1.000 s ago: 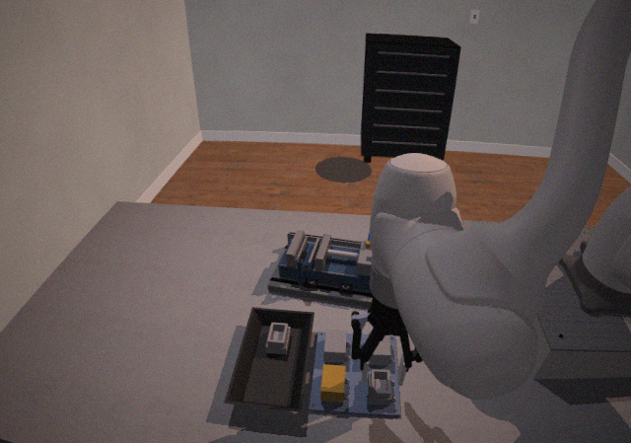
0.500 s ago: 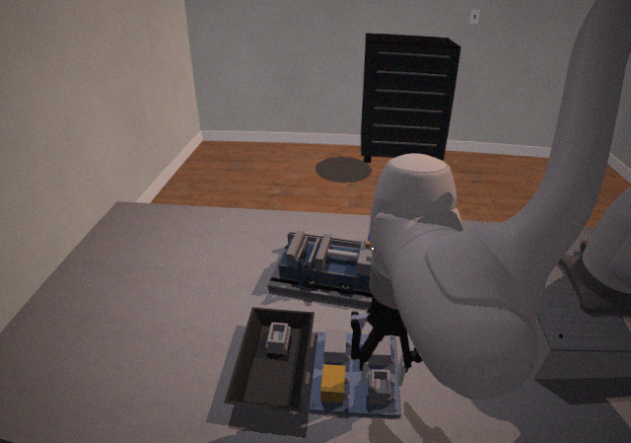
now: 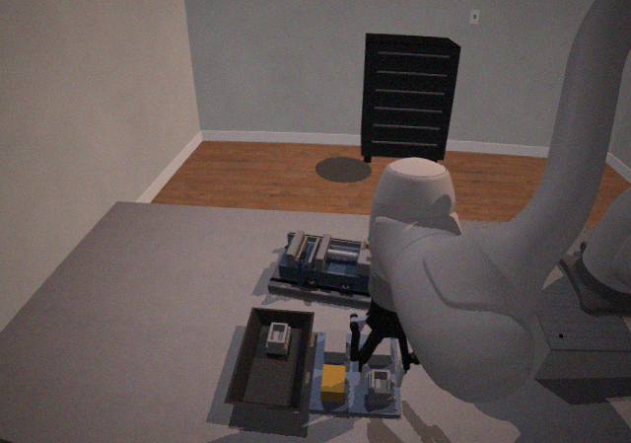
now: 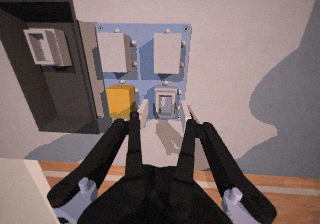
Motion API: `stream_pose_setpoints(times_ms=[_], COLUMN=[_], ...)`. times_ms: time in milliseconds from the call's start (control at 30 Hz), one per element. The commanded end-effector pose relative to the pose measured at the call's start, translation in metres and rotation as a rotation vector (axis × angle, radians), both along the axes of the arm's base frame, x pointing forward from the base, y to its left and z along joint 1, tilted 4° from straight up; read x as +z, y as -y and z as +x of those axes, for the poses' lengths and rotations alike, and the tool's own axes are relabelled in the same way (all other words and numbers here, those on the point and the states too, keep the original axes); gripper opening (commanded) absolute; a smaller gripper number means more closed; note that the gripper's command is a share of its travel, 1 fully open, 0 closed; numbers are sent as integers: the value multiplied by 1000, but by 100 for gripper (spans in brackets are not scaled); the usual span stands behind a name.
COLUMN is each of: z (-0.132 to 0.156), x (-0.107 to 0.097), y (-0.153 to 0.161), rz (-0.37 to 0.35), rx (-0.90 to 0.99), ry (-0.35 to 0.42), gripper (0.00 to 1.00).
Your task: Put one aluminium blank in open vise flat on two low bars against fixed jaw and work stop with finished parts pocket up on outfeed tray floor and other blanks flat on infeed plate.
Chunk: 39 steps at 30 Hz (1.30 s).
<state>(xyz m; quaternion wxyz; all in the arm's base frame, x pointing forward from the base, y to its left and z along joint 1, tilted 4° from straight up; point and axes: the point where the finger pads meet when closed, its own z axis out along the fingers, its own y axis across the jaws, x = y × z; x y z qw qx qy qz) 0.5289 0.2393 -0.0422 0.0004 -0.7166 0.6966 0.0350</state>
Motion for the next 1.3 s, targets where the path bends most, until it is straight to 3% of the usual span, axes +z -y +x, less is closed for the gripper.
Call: stream_pose_setpoints(times_ms=[0,1267], z=[-5,-5], x=[-5,-12], y=[-1,-1], rz=[0,0], rx=[3,3], ry=[-3,-3], gripper=[40,40])
